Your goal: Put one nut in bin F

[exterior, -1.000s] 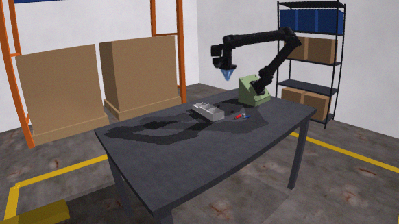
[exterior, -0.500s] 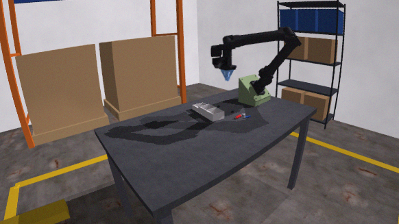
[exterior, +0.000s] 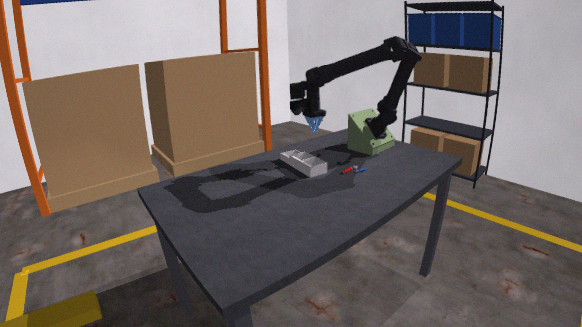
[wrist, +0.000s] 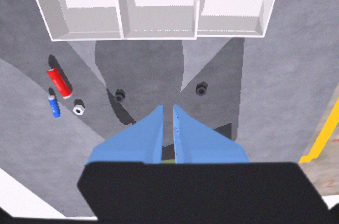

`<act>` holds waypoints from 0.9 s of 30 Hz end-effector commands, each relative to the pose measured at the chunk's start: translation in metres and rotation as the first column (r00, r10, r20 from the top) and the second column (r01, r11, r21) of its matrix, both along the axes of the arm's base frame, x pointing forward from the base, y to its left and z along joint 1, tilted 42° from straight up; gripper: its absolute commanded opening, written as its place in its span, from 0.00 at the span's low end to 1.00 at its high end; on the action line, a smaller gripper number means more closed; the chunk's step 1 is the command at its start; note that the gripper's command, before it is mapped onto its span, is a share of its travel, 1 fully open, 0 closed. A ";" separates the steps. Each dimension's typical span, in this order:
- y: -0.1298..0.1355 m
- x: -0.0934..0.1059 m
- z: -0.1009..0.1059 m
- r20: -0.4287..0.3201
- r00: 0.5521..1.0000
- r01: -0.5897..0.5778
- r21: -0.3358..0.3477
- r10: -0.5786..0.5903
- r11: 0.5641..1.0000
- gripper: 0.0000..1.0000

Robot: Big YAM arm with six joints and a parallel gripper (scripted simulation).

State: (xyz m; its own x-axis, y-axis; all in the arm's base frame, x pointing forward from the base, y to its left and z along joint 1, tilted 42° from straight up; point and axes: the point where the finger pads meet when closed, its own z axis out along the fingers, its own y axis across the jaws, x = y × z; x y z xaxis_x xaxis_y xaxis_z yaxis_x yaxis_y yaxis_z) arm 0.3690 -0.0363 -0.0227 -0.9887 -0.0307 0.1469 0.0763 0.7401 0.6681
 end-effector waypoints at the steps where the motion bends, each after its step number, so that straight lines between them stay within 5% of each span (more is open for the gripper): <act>1: -0.010 0.049 -0.012 0.073 0.997 0.010 -0.035 -0.007 0.999 0.09; 3: -0.010 0.049 -0.012 0.073 0.997 0.010 -0.035 -0.007 0.999 0.09; 15: -0.016 0.090 -0.104 0.070 0.998 0.009 -0.033 -0.007 0.999 0.09; 27: -0.023 0.098 -0.083 0.083 0.996 0.020 -0.038 -0.017 0.999 0.09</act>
